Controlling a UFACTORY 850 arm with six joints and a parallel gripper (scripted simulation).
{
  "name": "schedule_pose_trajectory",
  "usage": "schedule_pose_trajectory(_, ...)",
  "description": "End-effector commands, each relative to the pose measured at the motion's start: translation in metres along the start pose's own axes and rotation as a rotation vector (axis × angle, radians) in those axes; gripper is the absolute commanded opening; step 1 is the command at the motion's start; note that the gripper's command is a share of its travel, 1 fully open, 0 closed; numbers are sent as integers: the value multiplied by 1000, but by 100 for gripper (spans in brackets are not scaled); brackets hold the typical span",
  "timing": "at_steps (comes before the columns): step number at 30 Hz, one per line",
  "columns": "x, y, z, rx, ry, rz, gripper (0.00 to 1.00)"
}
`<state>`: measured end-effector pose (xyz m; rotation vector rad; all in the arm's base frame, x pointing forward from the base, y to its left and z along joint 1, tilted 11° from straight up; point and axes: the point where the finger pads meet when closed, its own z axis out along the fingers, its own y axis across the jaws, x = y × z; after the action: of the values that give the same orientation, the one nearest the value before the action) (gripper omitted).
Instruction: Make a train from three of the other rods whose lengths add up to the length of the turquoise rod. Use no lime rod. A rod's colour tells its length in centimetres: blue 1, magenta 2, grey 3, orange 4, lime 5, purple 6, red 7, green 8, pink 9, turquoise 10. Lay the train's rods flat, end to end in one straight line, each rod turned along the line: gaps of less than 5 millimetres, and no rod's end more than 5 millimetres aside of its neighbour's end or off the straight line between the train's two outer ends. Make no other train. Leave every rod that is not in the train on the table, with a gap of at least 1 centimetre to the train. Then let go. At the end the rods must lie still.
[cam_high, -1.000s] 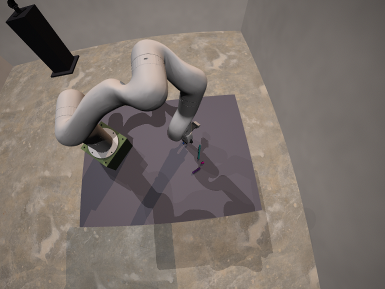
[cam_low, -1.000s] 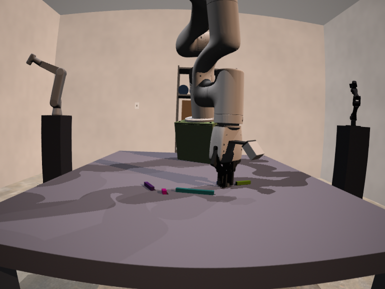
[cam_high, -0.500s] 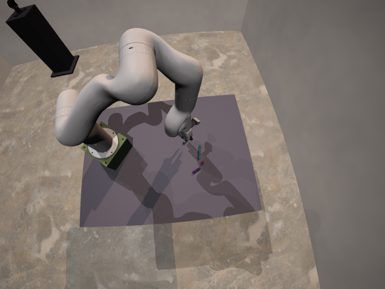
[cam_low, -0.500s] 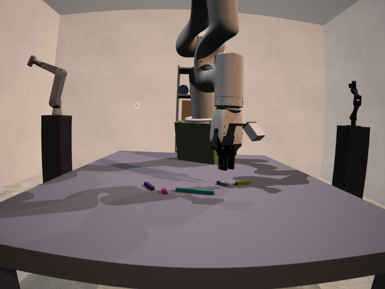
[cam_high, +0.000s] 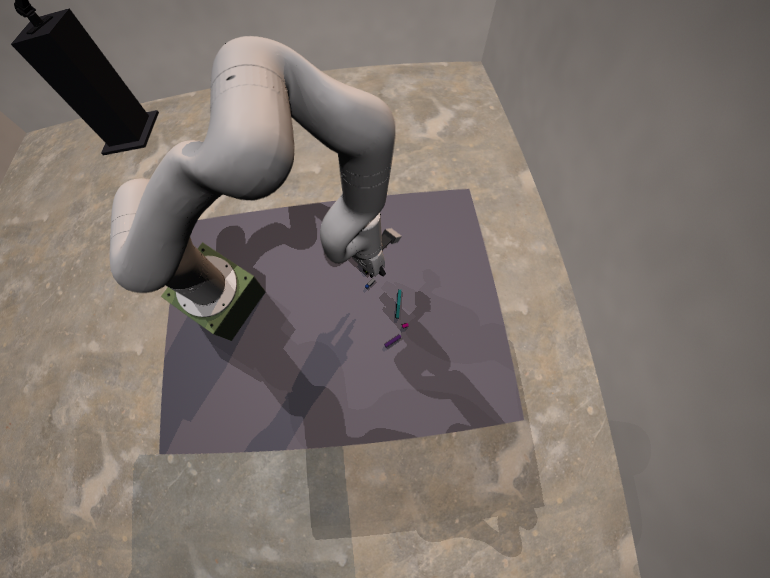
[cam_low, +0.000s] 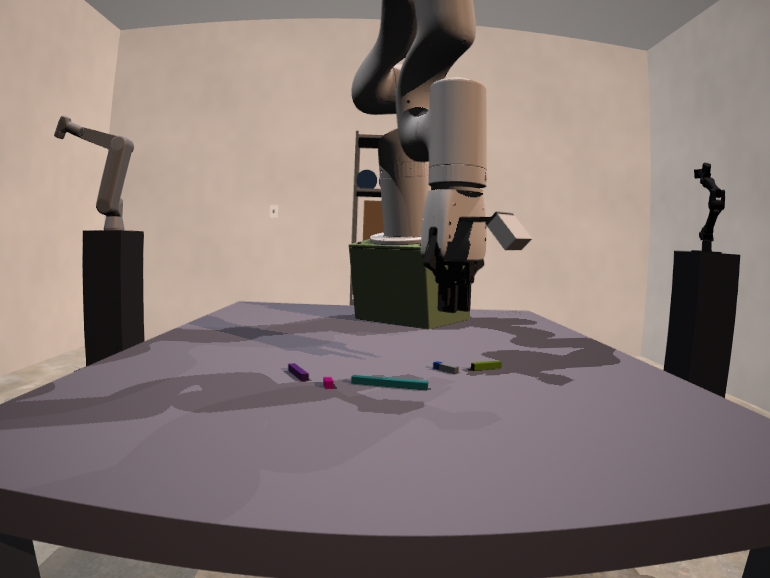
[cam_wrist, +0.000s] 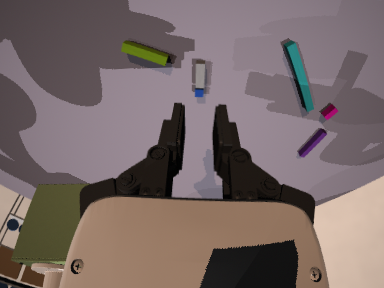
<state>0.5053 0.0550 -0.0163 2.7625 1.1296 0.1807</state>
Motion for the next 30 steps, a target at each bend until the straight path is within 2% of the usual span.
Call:
schedule_pose_trajectory(1,1,1,-2,3,-15,0,100)
schedule_pose_trajectory(23,0,1,-2,3,-15,10,100)
schedule_pose_trajectory(30,-5,15,0,0,-20,241,100)
